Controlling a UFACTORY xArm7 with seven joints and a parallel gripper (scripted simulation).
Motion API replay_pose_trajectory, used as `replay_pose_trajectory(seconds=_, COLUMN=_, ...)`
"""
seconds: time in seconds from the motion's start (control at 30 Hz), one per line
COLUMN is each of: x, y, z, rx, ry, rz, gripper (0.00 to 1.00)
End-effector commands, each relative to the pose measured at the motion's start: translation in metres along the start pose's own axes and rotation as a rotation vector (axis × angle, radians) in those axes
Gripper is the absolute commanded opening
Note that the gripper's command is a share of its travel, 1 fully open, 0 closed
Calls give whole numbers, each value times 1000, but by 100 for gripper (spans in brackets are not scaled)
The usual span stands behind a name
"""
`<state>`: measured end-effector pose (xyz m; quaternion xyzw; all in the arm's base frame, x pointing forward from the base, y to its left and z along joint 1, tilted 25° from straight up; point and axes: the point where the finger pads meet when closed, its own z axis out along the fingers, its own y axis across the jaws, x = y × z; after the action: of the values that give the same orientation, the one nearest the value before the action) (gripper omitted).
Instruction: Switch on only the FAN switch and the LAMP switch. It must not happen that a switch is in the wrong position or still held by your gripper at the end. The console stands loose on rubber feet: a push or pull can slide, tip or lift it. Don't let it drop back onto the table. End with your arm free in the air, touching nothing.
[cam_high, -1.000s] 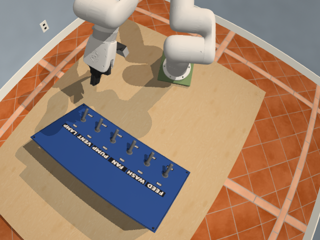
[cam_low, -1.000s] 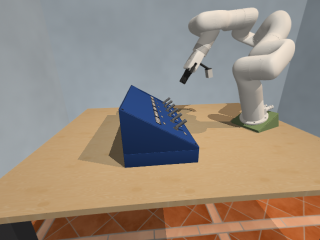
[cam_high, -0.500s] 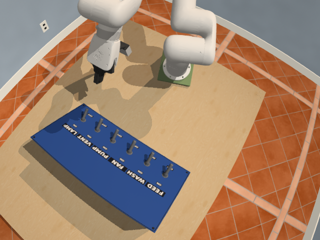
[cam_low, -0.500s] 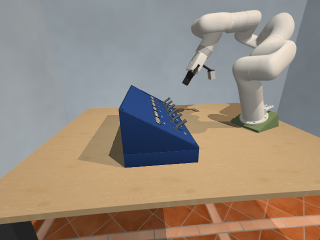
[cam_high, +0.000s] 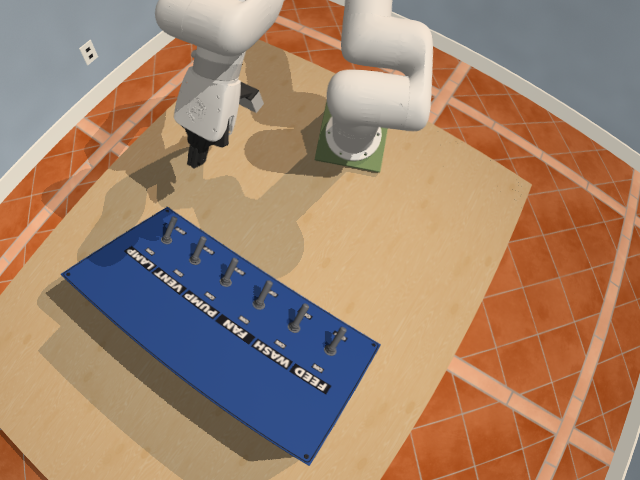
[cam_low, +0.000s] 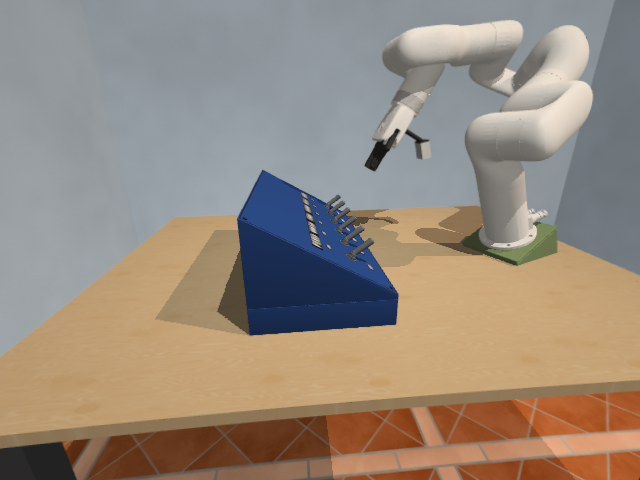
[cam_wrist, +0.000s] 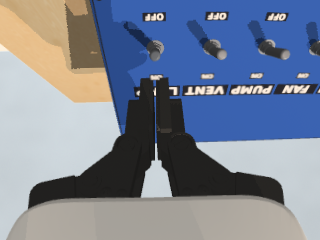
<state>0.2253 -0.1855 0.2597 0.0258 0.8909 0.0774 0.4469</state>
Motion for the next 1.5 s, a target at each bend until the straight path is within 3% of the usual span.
replay_pose_trajectory(seconds=0.0, x=-1, y=0, z=-1, rx=2, ry=-2, rz=0, gripper=0)
replay_pose_trajectory(seconds=0.87, x=-1, y=-1, z=9, rx=3, ry=-1, rz=1, gripper=0)
replay_pose_trajectory(seconds=1.47, x=0, y=-1, z=59, rx=3, ry=-1, rz=1, gripper=0)
